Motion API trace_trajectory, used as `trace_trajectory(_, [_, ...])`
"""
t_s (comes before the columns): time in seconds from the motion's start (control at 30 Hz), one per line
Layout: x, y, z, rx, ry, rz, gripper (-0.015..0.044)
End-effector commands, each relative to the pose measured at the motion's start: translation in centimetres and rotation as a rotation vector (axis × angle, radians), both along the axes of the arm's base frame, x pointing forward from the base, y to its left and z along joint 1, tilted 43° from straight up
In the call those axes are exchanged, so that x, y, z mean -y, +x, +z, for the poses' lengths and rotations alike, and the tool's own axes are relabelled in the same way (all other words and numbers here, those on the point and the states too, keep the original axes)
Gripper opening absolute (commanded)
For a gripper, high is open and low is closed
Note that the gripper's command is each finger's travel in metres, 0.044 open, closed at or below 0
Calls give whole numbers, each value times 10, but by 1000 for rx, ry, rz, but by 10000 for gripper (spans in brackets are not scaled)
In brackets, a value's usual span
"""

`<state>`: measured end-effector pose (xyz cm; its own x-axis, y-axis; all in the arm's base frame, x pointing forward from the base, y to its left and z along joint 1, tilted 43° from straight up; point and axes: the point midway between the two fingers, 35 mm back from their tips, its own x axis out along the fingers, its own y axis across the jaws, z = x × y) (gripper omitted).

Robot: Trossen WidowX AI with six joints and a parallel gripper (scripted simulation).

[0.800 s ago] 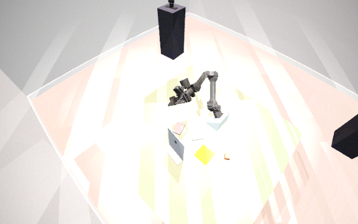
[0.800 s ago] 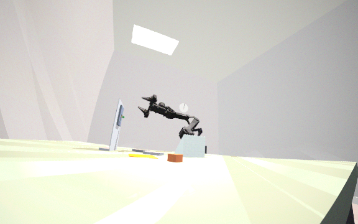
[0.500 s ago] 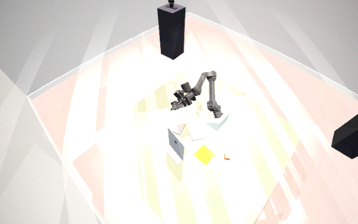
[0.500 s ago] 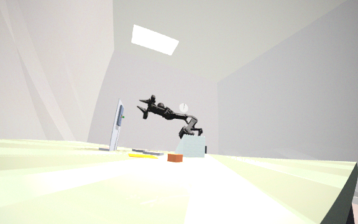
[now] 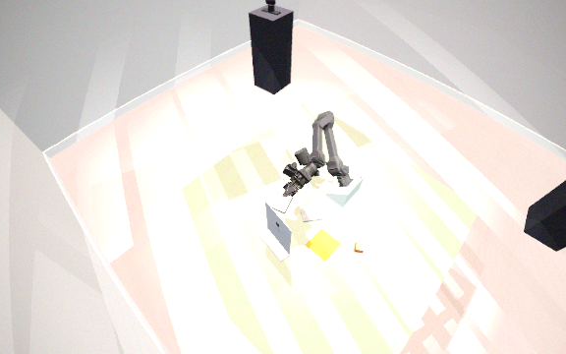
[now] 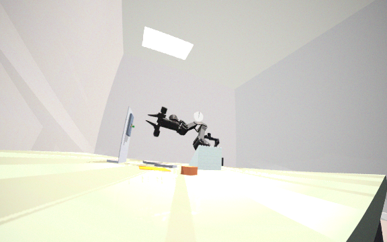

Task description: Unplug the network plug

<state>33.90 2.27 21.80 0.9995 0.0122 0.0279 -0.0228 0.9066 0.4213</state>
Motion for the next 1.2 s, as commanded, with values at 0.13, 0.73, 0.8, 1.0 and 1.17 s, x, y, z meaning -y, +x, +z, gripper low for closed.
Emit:
trace_trajectory(0.13, [-3, -11, -48, -43, 160, -12, 156])
trace_trajectory(0.73, [-3, -43, -100, -91, 384, -41, 156])
trace_trajectory(0.8, [-1, -37, -99, -90, 382, -42, 156])
trace_trajectory(1.0, [3, -10, -95, -89, 382, -41, 156])
trace_trajectory(1.17, [9, 10, -93, -88, 385, -39, 156])
